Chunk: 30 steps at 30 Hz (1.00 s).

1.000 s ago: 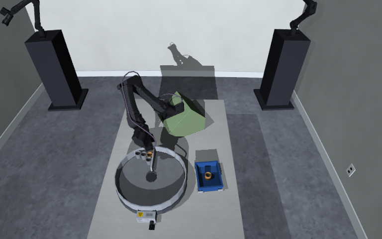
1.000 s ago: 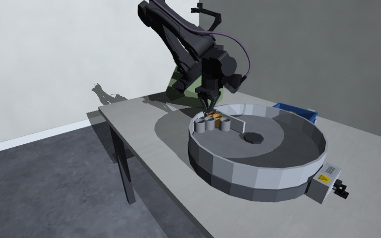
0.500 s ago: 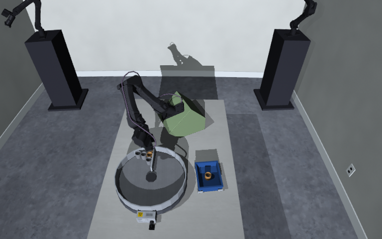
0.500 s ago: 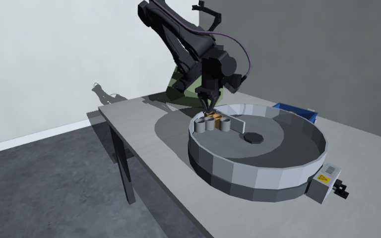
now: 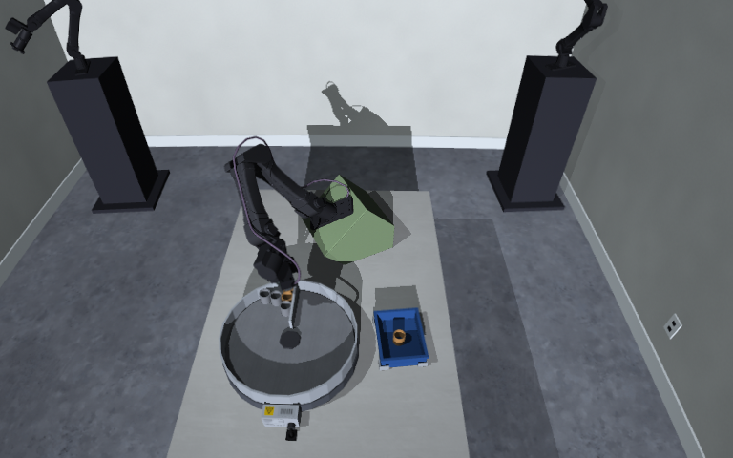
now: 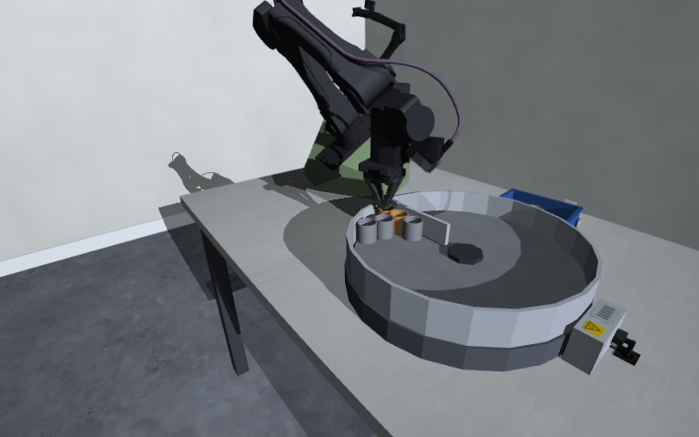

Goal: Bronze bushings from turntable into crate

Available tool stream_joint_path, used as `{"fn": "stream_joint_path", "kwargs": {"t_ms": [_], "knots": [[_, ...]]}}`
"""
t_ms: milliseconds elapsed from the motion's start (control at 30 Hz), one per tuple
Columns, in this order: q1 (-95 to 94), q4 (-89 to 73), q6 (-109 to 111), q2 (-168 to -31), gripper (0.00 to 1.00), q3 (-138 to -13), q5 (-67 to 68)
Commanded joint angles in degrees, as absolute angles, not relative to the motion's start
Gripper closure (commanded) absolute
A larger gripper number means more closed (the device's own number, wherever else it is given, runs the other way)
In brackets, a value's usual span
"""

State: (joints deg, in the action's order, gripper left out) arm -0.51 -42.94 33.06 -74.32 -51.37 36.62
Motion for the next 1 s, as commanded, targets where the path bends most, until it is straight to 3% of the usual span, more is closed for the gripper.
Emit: {"fn": "stream_joint_path", "kwargs": {"t_ms": [0,967], "knots": [[-0.89,-41.55,33.34,-73.63,0.87,-51.57,35.91],[-0.21,-41.45,33.71,-73.18,0.87,-50.96,35.87]]}}
